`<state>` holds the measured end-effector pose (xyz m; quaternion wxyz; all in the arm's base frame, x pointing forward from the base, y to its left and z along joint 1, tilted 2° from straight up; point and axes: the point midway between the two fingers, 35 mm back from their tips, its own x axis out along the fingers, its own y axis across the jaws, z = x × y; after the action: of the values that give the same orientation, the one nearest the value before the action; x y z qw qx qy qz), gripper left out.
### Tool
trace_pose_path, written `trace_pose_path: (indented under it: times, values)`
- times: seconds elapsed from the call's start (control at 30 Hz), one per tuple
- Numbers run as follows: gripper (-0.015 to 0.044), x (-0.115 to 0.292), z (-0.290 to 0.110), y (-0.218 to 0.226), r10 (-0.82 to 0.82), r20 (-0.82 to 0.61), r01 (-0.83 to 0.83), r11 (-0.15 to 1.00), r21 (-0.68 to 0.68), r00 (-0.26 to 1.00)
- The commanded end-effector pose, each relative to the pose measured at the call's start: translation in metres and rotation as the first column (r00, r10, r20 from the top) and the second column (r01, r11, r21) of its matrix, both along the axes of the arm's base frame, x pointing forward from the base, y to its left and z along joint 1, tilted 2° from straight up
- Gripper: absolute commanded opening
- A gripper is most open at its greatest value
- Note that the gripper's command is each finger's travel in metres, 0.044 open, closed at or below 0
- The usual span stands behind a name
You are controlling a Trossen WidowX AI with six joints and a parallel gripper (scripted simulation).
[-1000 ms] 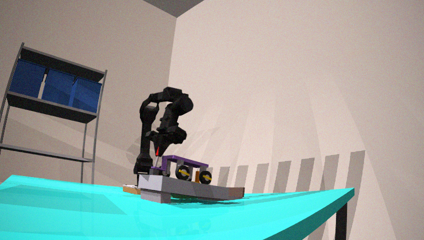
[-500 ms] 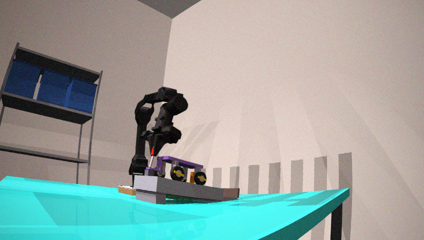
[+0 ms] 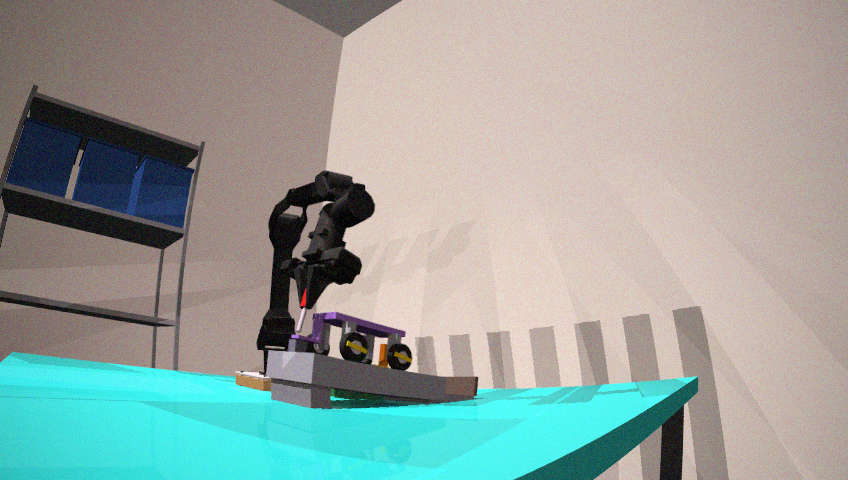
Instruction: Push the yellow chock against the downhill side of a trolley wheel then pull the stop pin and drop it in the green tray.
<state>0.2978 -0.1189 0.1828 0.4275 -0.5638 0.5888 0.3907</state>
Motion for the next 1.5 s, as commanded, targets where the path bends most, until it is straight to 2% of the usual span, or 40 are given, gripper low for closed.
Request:
trace_pose_path:
  times: [0.0, 0.67, 1.47]
  values:
    - [0.0000, 0.001, 0.005, -0.001, -0.003, 0.010, 0.003, 1.000, -0.006, 1.000]
    - [0.0000, -0.004, 0.011, -0.030, -0.003, 0.010, 0.003, 1.000, -0.008, 1.000]
    - [0.0000, -0.083, 0.005, -0.028, -0.003, 0.004, 0.003, 1.000, -0.009, 1.000]
